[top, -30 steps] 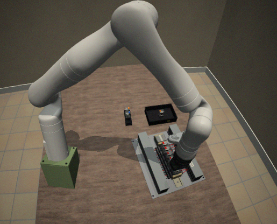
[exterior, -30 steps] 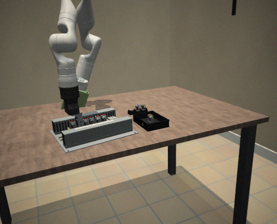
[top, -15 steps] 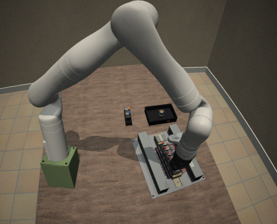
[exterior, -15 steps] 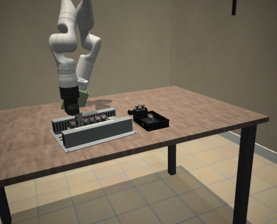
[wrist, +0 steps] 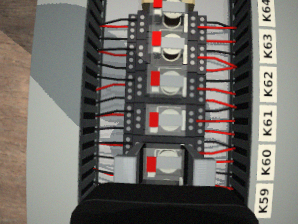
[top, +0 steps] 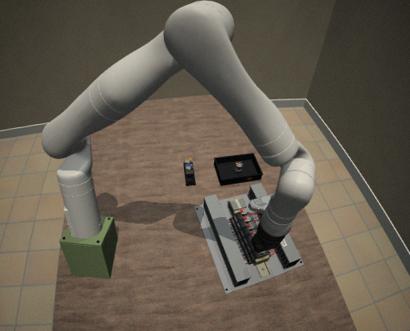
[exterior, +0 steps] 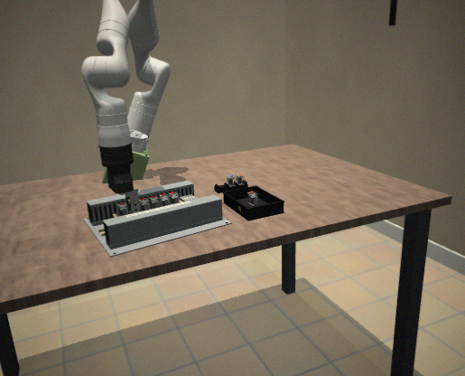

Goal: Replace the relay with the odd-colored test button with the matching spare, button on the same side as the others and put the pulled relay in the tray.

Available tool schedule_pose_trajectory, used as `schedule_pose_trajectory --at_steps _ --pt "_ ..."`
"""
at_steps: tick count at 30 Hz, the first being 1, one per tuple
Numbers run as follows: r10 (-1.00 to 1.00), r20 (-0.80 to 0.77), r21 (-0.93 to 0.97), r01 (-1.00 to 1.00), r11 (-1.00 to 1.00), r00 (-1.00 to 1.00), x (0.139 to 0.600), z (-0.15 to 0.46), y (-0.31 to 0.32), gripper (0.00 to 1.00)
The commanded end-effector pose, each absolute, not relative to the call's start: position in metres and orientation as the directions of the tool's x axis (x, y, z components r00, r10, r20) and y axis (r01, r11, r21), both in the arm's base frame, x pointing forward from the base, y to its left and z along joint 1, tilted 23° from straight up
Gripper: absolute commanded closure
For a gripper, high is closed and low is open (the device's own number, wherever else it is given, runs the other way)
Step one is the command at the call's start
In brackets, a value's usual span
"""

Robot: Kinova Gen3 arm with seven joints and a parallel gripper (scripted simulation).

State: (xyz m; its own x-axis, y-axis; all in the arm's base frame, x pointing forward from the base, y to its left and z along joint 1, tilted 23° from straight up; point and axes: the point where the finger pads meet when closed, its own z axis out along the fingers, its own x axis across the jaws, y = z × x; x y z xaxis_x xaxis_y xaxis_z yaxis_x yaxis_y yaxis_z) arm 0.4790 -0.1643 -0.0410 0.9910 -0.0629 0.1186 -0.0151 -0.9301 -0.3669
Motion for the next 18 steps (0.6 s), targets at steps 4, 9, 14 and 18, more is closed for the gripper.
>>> schedule_pose_trajectory --at_steps 4,9,14,18 --pt "-0.067 0.121 -0.369 -0.018 -0.929 0.990 0.4823 -0.0384 -0.1644 1.00" --pt "-0.065 0.122 -0.365 -0.016 -0.931 0.990 0.4811 -0.0394 -0.1657 1.00" --pt "-0.066 0.122 -0.367 -0.017 -0.930 0.990 0.4816 -0.0389 -0.1648 1.00" --pt "-0.066 0.121 -0.368 -0.017 -0.930 0.990 0.4819 -0.0384 -0.1640 1.00"
